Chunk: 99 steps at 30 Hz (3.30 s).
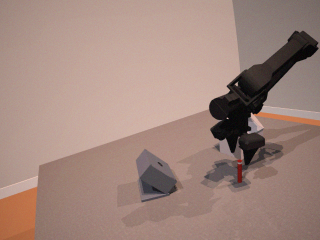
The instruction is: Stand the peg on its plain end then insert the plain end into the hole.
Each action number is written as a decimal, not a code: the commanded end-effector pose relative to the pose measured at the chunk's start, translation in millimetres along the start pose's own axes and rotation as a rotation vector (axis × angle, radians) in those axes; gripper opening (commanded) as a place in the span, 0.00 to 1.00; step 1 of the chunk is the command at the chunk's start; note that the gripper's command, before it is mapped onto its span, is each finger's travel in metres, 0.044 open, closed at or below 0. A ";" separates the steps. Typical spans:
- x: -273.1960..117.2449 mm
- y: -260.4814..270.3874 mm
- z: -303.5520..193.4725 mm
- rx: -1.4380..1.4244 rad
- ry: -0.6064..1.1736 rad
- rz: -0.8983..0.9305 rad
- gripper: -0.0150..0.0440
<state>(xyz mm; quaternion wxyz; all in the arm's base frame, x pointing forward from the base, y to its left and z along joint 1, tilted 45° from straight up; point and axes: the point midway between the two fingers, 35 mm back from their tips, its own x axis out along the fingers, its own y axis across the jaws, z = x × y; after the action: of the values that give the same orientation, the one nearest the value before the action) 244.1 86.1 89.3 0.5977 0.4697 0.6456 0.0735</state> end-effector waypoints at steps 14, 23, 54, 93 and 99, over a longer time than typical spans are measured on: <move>29.5 -2.1 0.1 0.007 0.004 -0.007 1.00; 43.9 -2.0 -1.4 0.007 0.005 -0.005 1.00; 49.1 0.1 -2.5 0.001 0.005 0.004 0.25; -27.2 -14.6 20.4 0.065 -0.067 -0.001 0.25; -26.8 -19.8 28.7 0.098 -0.109 0.004 0.25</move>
<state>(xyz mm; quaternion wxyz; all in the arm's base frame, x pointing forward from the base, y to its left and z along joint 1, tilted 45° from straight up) 252.4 47.0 91.0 0.6063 0.4967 0.6203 0.0292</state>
